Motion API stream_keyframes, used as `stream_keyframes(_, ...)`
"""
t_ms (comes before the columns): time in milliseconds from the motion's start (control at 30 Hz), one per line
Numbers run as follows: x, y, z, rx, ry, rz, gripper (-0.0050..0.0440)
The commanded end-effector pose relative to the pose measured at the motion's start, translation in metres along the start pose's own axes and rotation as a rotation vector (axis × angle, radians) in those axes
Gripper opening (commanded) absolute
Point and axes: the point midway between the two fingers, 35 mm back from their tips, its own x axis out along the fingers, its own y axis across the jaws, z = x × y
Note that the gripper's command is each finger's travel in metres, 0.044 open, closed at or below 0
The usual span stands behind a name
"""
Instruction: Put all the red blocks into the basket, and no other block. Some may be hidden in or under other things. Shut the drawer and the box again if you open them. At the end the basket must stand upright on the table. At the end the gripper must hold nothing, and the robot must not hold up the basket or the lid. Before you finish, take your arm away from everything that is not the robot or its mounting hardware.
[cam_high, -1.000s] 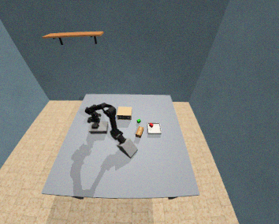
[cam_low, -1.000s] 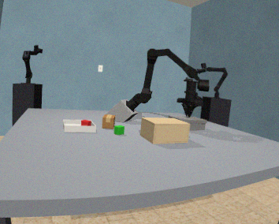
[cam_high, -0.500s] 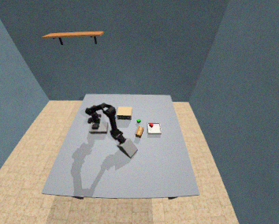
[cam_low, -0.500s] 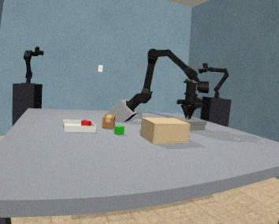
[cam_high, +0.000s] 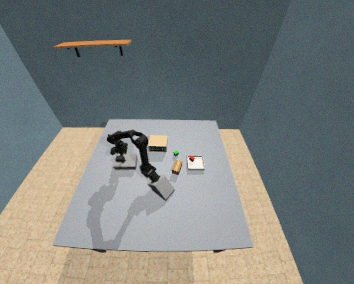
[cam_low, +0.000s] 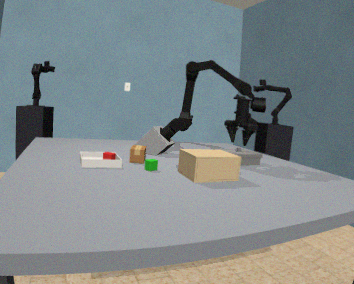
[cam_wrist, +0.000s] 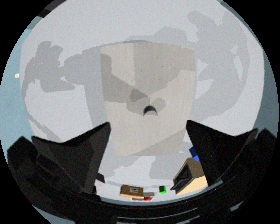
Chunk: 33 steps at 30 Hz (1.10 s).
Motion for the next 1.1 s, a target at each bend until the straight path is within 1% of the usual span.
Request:
stream_keyframes(0, -0.032, -0.002, 0.001, 0.005, -0.017, -0.013, 0.044)
stream_keyframes(100, -0.049, -0.001, 0.001, 0.005, -0.017, -0.013, 0.044)
stream_keyframes(333, -0.049, -0.001, 0.001, 0.005, -0.017, -0.013, 0.044)
stream_keyframes(367, -0.049, 0.0, -0.009, 0.072, -0.017, -0.012, 0.044)
stream_keyframes(467, -0.049, -0.018, -0.033, 0.272, -0.018, -0.01, 0.044)
stream_keyframes(633, -0.049, -0.049, -0.072, 0.283, -0.018, -0.01, 0.044)
stream_keyframes(900, -0.049, -0.05, -0.073, 0.283, -0.018, -0.01, 0.044)
stream_keyframes(1033, -0.048, -0.063, -0.111, 0.55, -0.02, -0.008, 0.044)
stream_keyframes(1067, -0.048, -0.066, -0.12, 0.561, -0.02, -0.008, 0.044)
